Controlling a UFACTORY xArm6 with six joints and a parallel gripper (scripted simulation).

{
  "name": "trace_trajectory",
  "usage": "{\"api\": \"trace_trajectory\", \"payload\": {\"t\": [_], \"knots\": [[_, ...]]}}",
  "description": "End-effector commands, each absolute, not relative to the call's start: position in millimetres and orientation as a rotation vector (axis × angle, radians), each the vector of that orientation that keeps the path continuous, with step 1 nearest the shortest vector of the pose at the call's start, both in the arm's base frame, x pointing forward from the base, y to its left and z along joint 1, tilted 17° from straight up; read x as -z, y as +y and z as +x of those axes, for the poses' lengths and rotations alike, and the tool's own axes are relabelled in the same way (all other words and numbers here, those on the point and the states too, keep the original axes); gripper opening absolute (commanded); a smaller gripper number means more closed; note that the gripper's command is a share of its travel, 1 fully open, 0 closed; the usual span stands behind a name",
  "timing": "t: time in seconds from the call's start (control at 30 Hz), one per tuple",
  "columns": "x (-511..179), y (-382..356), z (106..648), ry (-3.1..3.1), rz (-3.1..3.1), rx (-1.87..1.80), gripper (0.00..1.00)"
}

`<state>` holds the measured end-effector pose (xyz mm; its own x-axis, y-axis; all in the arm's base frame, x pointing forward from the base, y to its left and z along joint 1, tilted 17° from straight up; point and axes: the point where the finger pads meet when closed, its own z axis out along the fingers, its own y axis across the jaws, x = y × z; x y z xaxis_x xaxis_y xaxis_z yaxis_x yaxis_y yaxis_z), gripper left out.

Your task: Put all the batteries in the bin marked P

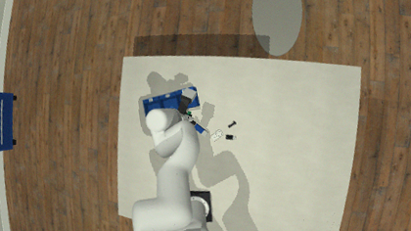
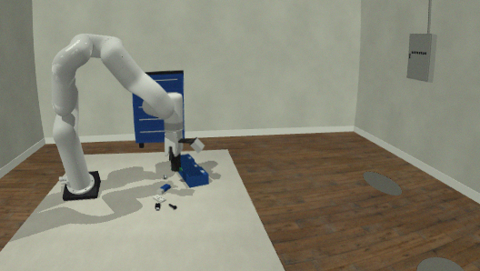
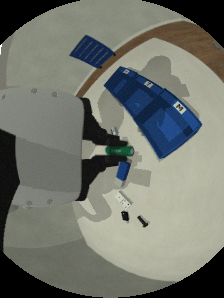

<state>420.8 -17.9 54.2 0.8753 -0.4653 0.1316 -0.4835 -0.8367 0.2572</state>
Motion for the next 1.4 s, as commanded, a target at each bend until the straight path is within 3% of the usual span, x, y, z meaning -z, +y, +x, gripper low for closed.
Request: {"api": "trace_trajectory", "payload": {"t": [0.0, 0.57, 1.07, 1.37], "knots": [[-46.1, 11.4, 433.1, -0.716, 2.761, -0.096, 0.0], [-25.7, 77.9, 454.7, -0.716, 2.762, -0.096, 0.0], [-4.0, 149.3, 478.1, -1.279, 2.584, -0.175, 0.0], [-3.2, 152.0, 479.4, -1.564, 2.445, -0.21, 0.0]]}}
